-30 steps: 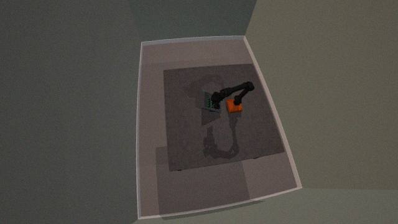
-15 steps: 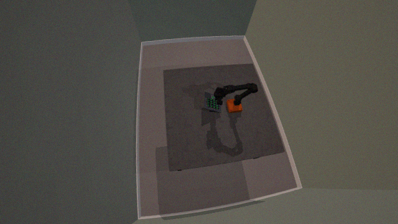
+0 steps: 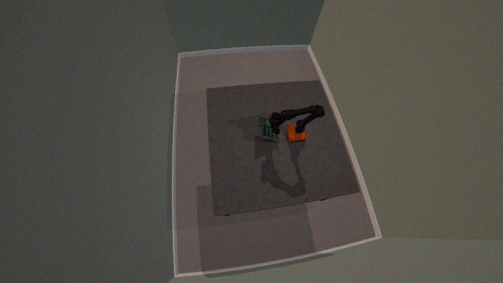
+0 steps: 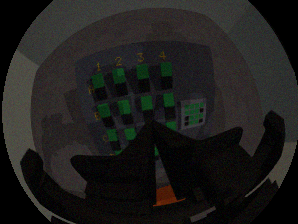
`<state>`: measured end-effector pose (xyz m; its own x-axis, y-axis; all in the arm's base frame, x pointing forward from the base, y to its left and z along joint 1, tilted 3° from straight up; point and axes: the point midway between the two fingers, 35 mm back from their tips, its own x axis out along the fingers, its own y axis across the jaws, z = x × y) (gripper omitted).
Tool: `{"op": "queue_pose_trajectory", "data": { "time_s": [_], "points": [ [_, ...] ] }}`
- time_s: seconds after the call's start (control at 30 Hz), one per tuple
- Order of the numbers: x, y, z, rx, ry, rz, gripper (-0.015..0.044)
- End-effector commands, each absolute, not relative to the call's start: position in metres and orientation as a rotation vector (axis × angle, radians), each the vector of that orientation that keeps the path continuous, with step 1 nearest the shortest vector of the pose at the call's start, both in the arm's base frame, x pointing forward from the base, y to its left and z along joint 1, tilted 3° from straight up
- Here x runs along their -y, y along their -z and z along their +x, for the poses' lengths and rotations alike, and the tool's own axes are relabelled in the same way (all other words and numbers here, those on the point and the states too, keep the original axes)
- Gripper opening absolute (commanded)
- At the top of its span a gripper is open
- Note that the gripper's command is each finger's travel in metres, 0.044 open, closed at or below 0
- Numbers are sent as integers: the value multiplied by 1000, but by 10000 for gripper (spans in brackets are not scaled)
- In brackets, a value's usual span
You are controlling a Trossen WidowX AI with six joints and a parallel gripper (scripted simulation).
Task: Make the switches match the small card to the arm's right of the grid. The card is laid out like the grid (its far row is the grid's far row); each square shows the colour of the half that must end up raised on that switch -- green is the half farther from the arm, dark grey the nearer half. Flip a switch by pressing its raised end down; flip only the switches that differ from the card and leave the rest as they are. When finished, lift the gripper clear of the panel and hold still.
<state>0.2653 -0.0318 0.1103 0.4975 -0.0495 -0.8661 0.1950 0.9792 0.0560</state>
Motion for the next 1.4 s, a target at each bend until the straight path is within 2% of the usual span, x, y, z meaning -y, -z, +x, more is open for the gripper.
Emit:
{"op": "queue_pose_trajectory", "data": {
  "time_s": [0.0,1.37],
  "points": [
    [31,-107,264,-1050,143,152,0],
    [32,-85,275,-1049,143,152,0]
  ]
}}
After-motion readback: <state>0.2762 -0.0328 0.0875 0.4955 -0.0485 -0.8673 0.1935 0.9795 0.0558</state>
